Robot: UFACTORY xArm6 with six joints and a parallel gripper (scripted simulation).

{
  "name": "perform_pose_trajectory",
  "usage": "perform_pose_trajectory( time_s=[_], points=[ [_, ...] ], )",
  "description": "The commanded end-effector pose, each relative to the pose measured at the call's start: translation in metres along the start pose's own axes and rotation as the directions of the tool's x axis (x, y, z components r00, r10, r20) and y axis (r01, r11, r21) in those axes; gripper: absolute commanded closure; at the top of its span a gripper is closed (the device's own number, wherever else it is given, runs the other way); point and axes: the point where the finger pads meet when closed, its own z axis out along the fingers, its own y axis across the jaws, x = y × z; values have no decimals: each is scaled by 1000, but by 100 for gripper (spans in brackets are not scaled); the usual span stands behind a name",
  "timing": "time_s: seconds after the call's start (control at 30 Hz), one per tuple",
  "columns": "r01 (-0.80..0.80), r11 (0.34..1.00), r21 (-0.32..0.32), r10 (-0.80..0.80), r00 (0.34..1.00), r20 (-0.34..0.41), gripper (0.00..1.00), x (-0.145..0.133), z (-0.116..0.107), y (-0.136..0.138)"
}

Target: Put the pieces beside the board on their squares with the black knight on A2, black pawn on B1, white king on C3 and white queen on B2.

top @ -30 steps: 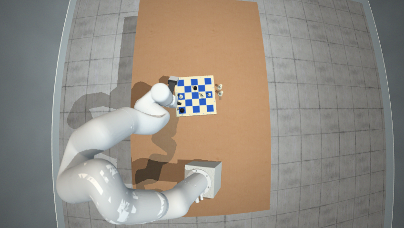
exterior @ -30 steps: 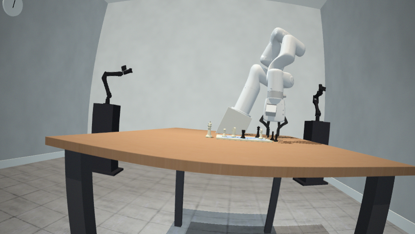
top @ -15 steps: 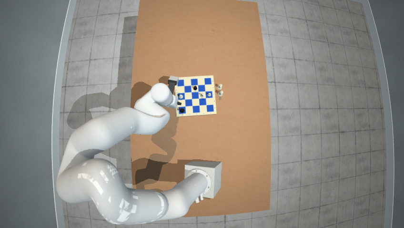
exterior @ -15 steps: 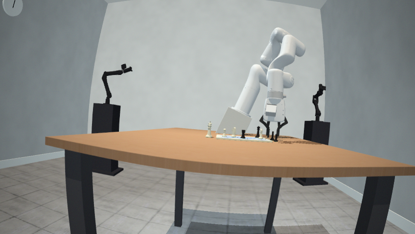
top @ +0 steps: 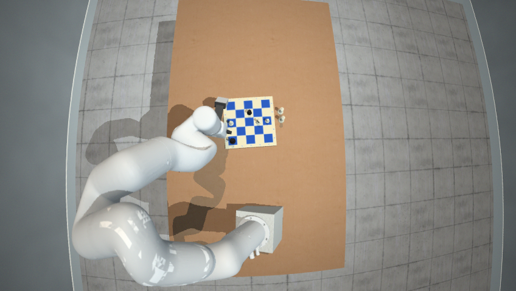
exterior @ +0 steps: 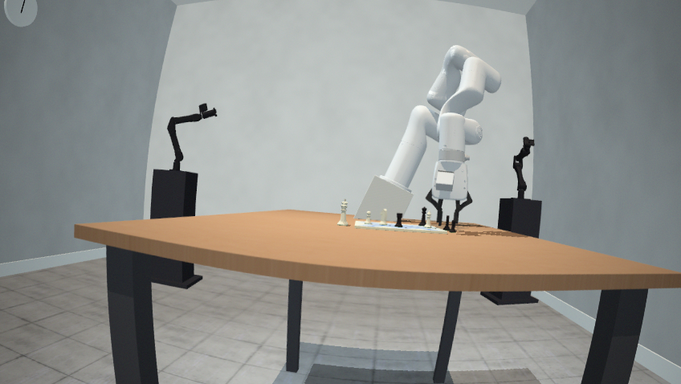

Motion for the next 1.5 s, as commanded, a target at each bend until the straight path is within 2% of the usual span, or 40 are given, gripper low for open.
perform_pose_trajectory(
  time_s=[0.0,1.17,1.33,1.47],
  points=[
    [0,1000,1,0,1000,-3,100,1,-1,-1],
    [0,1000,1,0,1000,-3,100,1,-1,-1],
    [0,1000,1,0,1000,-3,100,1,-6,-1],
    [0,1000,1,0,1000,-3,100,1,-25,-1]
  ],
)
